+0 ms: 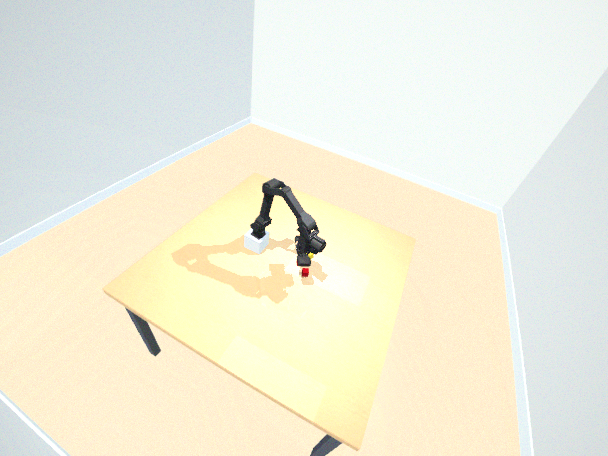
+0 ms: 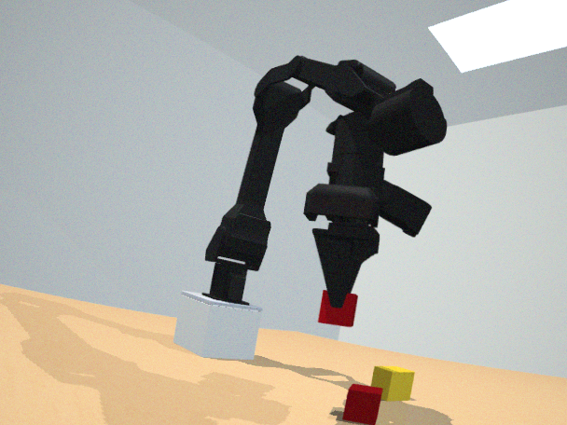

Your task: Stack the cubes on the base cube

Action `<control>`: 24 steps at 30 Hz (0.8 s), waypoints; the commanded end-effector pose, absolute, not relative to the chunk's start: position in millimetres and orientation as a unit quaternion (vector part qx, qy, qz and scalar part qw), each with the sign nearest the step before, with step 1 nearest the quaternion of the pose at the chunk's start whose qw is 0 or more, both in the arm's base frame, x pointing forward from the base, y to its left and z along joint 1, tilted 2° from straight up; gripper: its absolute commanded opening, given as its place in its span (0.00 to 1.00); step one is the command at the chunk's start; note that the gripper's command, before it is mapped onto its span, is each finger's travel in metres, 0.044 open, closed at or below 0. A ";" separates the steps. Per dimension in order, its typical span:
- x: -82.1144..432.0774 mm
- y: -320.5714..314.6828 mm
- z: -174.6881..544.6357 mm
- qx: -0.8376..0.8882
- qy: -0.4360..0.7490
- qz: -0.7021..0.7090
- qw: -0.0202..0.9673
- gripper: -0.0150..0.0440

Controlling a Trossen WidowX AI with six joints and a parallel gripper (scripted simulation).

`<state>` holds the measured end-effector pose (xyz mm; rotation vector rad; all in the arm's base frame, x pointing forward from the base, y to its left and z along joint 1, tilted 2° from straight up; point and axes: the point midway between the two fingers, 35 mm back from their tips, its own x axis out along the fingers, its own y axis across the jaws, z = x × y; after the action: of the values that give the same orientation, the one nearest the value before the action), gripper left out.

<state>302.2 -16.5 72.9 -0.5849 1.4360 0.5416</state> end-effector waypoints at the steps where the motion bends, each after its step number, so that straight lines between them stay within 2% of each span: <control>1: 303.4 -7.5 70.3 -0.218 0.654 0.199 0.696 0.43; 24: 302.5 42.5 60.2 0.011 0.684 -0.014 0.730 0.43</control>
<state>302.7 35.5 62.3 -0.0512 1.5069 0.0477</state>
